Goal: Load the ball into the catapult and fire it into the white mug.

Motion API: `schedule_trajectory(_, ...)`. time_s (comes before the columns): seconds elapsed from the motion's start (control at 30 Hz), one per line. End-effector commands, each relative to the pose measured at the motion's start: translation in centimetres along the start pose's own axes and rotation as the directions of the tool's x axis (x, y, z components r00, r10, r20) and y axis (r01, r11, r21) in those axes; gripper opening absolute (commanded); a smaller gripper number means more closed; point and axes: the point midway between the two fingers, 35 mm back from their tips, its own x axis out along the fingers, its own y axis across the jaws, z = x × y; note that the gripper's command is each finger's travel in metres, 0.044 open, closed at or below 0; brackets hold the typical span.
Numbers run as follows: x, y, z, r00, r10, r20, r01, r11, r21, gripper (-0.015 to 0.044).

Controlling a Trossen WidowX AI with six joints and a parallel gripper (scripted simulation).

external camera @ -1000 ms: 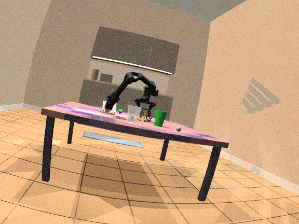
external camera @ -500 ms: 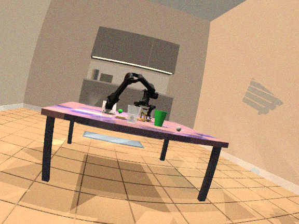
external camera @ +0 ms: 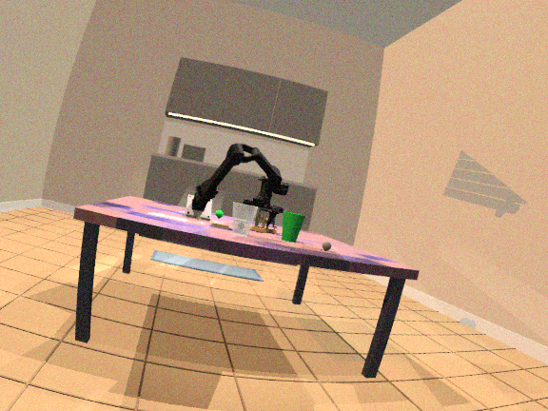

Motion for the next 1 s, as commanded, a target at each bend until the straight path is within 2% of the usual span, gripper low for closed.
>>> schedule_trajectory(0.0,0.0,0.0,0.0,1.000,0.000,0.000,0.000,1.000,0.001,0.0309)
schedule_trajectory(0.23,0.0,0.0,0.0,1.000,0.000,0.000,0.000,1.000,0.001,0.0125)
schedule_trajectory(0.4,0.0,0.0,0.0,1.000,0.000,0.000,0.000,1.000,0.001,0.0092)
schedule_trajectory(0.47,-1.1,0.0,-0.1,1.000,0.000,-0.002,0.000,1.000,0.000,0.0039)
schedule_trajectory(0.53,-3.9,0.0,-0.1,1.000,-0.001,-0.002,0.001,1.000,-0.001,0.0000)
schedule_trajectory(0.73,-5.0,-0.2,-0.5,1.000,-0.001,-0.002,0.001,1.000,-0.023,0.0000)
schedule_trajectory(0.97,-5.2,-2.7,-4.7,1.000,-0.006,-0.015,0.002,0.969,-0.247,0.0000)
